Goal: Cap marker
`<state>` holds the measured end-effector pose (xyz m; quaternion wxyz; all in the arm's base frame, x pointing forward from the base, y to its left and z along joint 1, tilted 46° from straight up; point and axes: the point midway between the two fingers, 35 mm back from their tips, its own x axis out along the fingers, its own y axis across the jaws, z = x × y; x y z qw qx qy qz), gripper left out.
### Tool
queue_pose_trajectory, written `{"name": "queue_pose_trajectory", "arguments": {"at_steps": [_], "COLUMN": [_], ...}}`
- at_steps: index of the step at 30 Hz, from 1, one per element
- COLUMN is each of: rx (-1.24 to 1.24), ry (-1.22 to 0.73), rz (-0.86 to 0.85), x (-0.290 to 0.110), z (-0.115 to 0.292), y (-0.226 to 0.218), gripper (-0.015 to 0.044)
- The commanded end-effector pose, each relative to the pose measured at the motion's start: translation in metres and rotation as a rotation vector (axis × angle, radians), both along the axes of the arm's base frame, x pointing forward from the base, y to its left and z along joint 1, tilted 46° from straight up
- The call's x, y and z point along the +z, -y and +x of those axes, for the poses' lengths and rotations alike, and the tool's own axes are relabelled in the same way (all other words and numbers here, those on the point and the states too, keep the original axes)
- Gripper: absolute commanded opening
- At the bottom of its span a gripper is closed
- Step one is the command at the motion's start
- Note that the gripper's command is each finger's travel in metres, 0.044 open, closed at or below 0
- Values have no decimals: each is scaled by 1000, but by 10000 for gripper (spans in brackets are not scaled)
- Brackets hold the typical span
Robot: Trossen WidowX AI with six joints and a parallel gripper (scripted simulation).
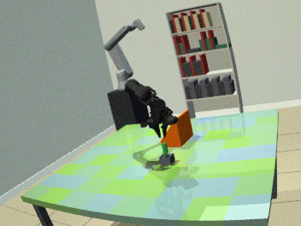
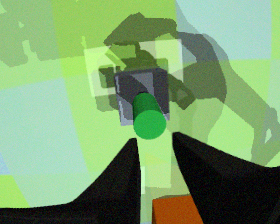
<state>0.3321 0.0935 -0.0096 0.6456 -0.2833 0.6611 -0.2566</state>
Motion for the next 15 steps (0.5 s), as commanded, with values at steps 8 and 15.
{"name": "queue_pose_trajectory", "arguments": {"at_steps": [8, 15], "rx": [-19, -19], "ry": [-6, -6], "rz": [-4, -4], "x": [-2, -5], "z": [-4, -4], "y": [3, 7], "gripper": [0, 0]}}
